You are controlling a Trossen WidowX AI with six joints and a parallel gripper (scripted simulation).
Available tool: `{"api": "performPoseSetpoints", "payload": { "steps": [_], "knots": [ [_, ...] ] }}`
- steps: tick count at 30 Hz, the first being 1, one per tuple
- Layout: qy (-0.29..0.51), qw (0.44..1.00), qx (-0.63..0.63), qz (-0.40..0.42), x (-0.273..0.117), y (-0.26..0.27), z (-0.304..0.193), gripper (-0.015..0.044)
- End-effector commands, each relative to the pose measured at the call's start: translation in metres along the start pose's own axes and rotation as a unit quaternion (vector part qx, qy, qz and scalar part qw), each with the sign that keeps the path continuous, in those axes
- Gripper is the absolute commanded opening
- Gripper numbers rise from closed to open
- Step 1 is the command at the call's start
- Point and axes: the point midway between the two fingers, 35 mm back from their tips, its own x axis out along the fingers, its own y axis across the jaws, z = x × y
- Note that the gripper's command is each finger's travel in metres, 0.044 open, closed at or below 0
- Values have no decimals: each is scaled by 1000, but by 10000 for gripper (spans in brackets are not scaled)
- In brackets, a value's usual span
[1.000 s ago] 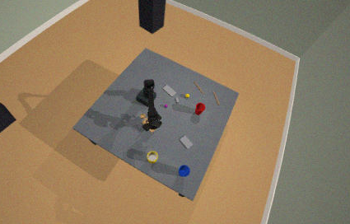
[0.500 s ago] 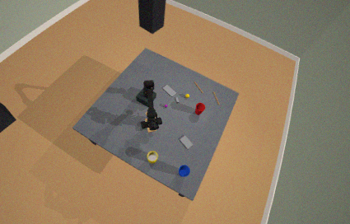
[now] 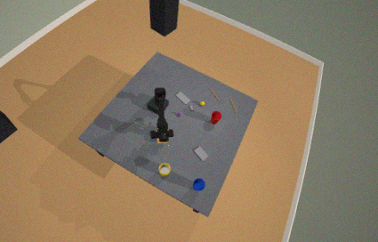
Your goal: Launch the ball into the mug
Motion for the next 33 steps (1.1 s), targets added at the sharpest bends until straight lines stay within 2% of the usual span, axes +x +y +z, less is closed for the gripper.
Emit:
{"api": "performPoseSetpoints", "payload": {
  "steps": [1,23,29,33],
  "knots": [
    [0,1000,3,-1,5,-1,0,0],
    [0,1000,3,-1,41,-2,0,0],
    [3,1000,1,0,38,-1,-1,0],
    [3,1000,1,0,38,-1,-1,105]
  ]
}}
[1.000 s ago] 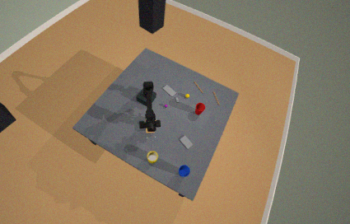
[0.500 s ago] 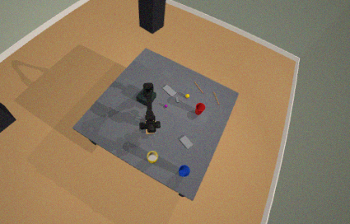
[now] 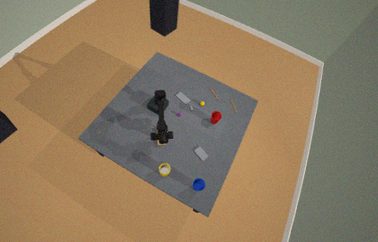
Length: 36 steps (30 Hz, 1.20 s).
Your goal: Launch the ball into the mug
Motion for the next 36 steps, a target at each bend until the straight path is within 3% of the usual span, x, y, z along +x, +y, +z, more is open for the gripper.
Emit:
{"api": "performPoseSetpoints", "payload": {
  "steps": [1,10,13,16,18,20,27,31,36],
  "knots": [
    [-1,1000,0,0,-1,0,0,131],
    [-1,1000,0,0,-4,0,1,367],
    [-1,1000,0,0,-42,0,4,440],
    [-1,1000,0,1,-90,0,2,440],
    [-1,1000,0,1,-101,0,0,440],
    [-5,1000,0,1,-87,1,4,440],
    [-4,1000,3,-1,-93,0,-2,440],
    [-3,1000,3,-1,-51,0,-2,440],
    [-3,1000,3,-1,-48,0,-2,440]
  ]
}}
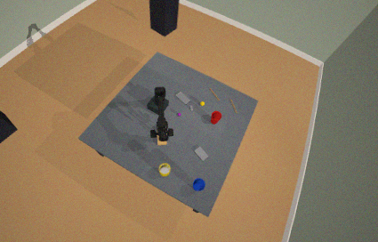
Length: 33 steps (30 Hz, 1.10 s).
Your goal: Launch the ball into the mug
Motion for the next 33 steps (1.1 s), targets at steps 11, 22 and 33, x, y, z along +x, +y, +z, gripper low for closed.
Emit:
{"api": "performPoseSetpoints", "payload": {
  "steps": [11,22,33],
  "knots": [
    [-6,1000,2,-2,18,0,3,440],
    [-6,1000,2,-2,36,0,3,440],
    [-6,1000,2,-2,53,0,3,440]
  ]
}}
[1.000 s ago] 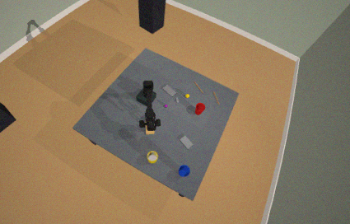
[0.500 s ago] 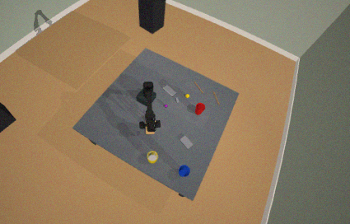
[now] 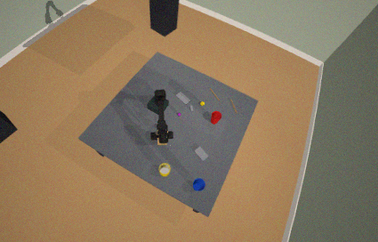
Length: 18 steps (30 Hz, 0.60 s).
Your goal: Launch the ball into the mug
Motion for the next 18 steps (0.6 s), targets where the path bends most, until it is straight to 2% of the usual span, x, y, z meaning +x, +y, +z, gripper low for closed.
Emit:
{"api": "performPoseSetpoints", "payload": {
  "steps": [1,2,13,18],
  "knots": [
    [2,1000,2,-2,6,0,-1,440],
    [2,1000,2,-2,6,0,-1,440],
    [1,1000,0,0,3,0,0,151],
    [1,1000,0,0,3,0,0,118]
  ]
}}
